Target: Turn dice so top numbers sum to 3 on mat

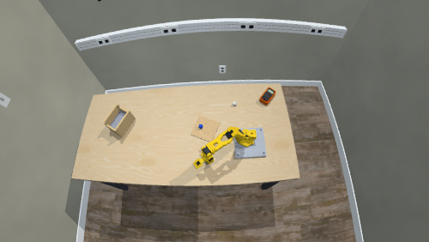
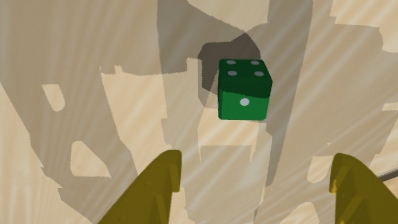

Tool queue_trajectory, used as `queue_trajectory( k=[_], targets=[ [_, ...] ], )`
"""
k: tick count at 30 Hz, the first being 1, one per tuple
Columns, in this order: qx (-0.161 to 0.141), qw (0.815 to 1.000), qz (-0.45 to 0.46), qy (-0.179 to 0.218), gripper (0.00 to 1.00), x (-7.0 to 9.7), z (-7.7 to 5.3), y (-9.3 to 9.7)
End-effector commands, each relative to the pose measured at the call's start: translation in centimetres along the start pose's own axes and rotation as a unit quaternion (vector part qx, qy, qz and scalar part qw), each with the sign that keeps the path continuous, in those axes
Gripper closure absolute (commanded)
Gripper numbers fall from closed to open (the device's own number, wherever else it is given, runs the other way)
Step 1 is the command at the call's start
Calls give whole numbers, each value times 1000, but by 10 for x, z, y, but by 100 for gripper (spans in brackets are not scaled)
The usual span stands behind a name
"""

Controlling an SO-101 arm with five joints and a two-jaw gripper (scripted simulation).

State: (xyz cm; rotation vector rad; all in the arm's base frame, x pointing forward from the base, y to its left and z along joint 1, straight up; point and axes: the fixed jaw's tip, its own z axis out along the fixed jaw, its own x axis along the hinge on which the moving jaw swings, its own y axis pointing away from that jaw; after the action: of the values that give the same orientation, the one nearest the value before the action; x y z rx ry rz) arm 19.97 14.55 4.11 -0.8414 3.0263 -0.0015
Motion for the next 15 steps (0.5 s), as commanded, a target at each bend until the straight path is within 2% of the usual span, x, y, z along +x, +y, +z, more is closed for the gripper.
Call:
queue_trajectory(
  k=[1,15],
  targets=[
    [0,1000,2,5,72,0,1,2],
    [0,1000,2,5,72,-1,8,2]
  ],
)
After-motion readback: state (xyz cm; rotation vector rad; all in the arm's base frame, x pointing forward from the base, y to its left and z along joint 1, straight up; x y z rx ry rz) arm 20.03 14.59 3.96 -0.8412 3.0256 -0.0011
